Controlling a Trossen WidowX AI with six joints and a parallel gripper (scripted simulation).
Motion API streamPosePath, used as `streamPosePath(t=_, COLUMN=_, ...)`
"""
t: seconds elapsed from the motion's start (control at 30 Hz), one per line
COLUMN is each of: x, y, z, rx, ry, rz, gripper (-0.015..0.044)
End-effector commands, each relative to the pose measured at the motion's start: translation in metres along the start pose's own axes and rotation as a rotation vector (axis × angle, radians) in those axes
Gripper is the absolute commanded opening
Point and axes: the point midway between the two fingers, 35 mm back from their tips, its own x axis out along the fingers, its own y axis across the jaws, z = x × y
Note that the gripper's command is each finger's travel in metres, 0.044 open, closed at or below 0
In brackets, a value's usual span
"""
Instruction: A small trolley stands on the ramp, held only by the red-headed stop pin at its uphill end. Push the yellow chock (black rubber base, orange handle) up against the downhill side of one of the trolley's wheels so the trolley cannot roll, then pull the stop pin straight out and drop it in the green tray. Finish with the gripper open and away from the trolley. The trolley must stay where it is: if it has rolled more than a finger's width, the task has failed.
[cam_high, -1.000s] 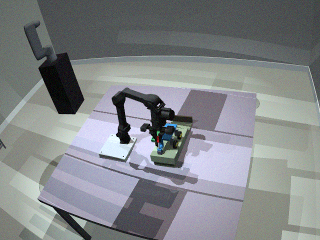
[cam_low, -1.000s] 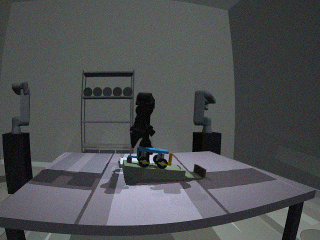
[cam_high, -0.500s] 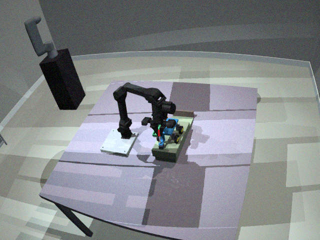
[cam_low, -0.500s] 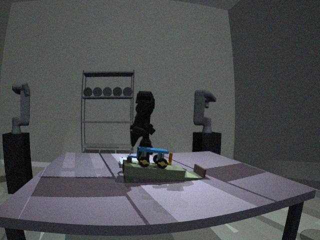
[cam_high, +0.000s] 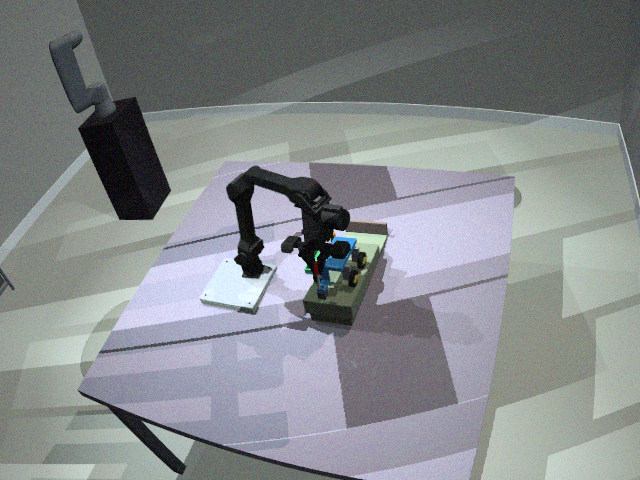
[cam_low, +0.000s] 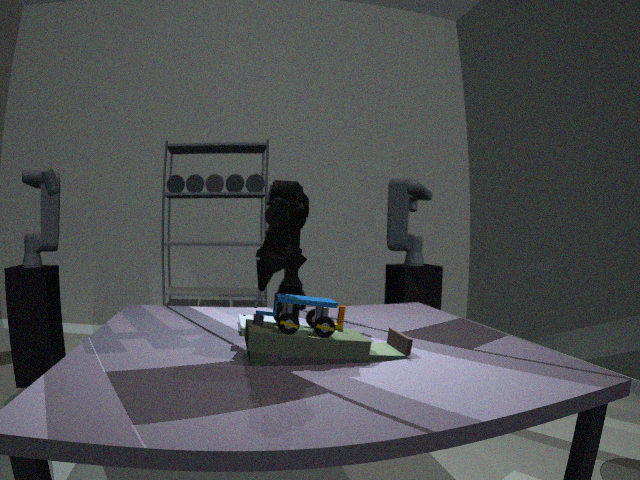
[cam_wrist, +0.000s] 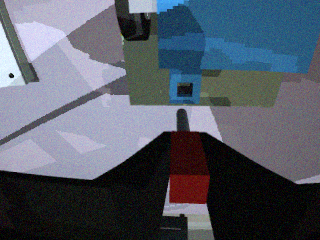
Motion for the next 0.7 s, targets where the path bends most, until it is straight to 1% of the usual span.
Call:
streamPosePath(t=0.0, x=0.000, y=-0.001, z=-0.008, rx=-0.002, ry=0.005, rz=-0.006, gripper=0.0000)
streamPosePath(t=0.37, x=0.000, y=-0.002, z=-0.021, rx=-0.002, ry=0.006, rz=-0.006, gripper=0.0000)
streamPosePath(t=0.67, x=0.003, y=0.024, z=-0.020, rx=-0.002, ry=0.006, rz=-0.004, gripper=0.0000)
